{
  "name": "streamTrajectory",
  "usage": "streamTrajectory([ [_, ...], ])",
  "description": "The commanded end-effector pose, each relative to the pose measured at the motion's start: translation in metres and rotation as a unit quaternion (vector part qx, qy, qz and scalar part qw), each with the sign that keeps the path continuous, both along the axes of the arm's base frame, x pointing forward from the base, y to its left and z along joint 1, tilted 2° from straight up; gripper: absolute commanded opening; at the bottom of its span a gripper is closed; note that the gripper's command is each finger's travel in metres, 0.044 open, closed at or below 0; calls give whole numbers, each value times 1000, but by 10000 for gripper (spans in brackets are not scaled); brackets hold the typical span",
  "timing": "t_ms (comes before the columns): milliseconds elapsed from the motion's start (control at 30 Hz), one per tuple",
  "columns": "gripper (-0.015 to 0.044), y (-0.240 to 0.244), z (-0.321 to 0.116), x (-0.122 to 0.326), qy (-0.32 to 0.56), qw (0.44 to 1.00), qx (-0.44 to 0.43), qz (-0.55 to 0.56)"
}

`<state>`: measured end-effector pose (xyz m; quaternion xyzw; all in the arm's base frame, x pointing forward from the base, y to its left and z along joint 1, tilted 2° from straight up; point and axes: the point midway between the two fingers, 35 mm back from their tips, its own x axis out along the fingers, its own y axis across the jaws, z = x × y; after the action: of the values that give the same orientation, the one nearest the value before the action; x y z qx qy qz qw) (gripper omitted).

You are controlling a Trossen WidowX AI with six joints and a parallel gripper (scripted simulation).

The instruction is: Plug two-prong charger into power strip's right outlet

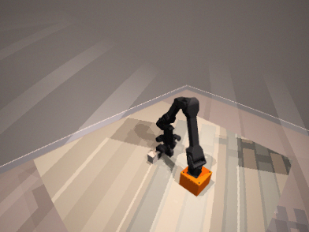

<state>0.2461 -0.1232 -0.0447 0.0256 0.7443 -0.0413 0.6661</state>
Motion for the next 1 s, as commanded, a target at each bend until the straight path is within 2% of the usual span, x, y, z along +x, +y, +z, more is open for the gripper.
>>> streamTrajectory([
  [0,0,0,0,0,-1,1000,0,0],
  [167,0,0,0,0,-1,1000,0,0],
  [733,440,0,0,0,-1,1000,0,0],
  [967,440,0,0,-1,-3,1000,0,0],
])
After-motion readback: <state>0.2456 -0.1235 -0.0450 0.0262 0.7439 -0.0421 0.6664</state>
